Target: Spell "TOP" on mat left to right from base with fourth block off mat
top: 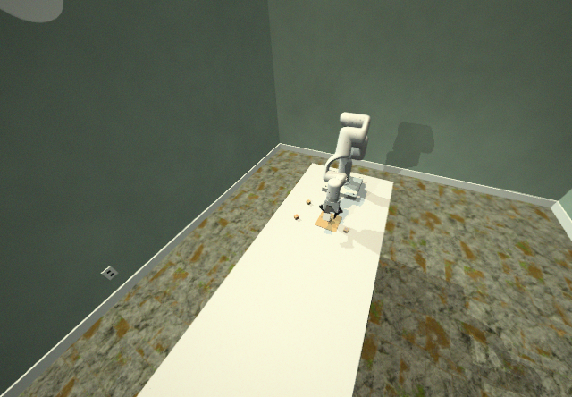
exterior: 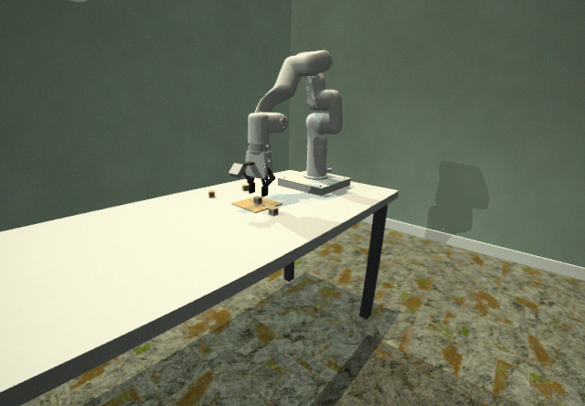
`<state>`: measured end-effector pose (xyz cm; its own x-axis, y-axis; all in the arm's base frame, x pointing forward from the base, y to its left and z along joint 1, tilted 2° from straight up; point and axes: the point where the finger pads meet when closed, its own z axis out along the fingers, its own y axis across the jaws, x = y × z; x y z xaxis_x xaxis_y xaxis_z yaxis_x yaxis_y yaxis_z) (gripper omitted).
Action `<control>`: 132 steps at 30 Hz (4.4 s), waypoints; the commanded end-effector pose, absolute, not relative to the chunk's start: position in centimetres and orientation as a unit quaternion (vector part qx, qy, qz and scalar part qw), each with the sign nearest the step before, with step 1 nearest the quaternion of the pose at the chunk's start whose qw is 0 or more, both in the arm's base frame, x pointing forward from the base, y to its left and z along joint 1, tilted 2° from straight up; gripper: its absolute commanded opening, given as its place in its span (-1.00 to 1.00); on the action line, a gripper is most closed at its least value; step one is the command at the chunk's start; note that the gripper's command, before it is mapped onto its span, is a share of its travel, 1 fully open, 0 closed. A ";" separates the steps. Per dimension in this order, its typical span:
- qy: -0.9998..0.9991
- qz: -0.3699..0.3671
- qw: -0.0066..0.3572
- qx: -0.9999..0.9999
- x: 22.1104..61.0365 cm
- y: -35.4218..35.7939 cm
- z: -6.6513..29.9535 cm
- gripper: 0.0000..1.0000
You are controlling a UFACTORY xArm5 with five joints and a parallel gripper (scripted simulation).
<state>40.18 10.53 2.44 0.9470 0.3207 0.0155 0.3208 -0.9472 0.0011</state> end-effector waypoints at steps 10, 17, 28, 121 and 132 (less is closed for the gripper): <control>-0.163 -0.009 0.001 -0.987 40.3 10.6 2.6 0.26; -0.163 -0.009 0.001 -0.987 40.3 10.6 2.6 0.26; -0.163 -0.009 0.001 -0.987 40.3 10.6 2.6 0.26; -0.163 -0.009 0.001 -0.987 40.3 10.7 -0.4 -0.16; -0.163 -0.009 0.001 -0.987 40.3 10.7 -0.4 -0.57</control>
